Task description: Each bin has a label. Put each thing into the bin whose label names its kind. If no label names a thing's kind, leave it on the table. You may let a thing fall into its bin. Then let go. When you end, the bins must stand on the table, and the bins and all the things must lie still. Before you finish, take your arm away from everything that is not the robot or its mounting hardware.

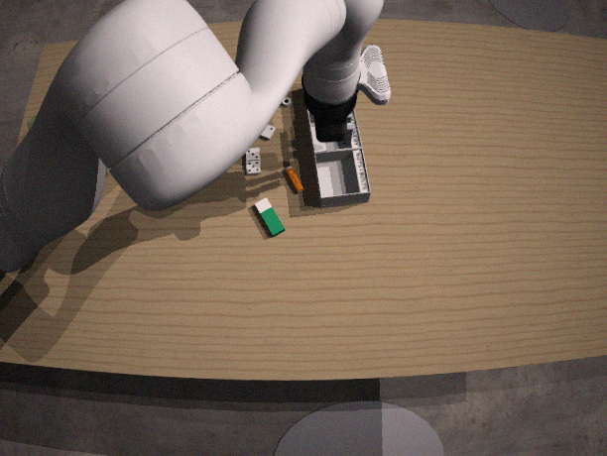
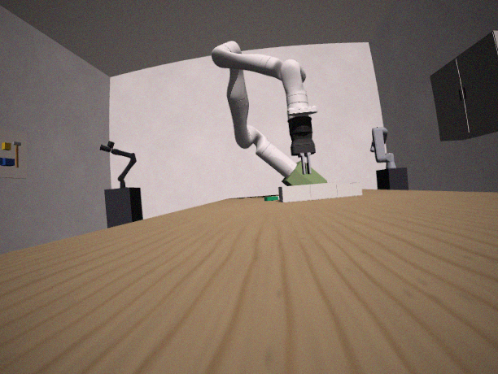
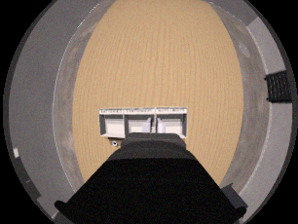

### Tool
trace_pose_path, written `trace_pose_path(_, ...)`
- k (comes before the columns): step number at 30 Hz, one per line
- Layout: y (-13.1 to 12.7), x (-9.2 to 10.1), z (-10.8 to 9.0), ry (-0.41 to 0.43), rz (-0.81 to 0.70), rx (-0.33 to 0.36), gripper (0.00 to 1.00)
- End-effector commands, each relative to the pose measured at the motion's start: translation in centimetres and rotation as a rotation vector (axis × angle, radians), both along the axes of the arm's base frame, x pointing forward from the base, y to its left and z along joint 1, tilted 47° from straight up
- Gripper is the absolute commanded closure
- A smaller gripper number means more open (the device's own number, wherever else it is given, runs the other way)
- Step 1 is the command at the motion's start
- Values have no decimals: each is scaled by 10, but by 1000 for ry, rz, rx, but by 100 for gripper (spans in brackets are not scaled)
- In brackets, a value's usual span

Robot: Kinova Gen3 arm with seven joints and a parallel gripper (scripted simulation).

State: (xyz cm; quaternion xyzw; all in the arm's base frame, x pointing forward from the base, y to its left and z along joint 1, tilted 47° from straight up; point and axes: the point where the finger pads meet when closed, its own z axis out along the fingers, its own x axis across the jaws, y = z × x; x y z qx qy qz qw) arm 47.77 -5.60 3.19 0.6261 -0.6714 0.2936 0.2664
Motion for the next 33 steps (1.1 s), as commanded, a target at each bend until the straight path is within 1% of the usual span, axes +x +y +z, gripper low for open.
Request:
trace_pose_path(1,12,0,-15,12,12,-7,69)
trace_pose_path(4,21,1,-25,12,12,-7,69)
trace_pose_path(10,21,1,-25,12,12,-7,69)
trace_pose_path(23,-4,1,-49,12,12,-7,69)
trace_pose_path(25,-4,1,-49,12,12,-7,69)
trace_pose_path(33,-20,1,-63,12,12,-7,69)
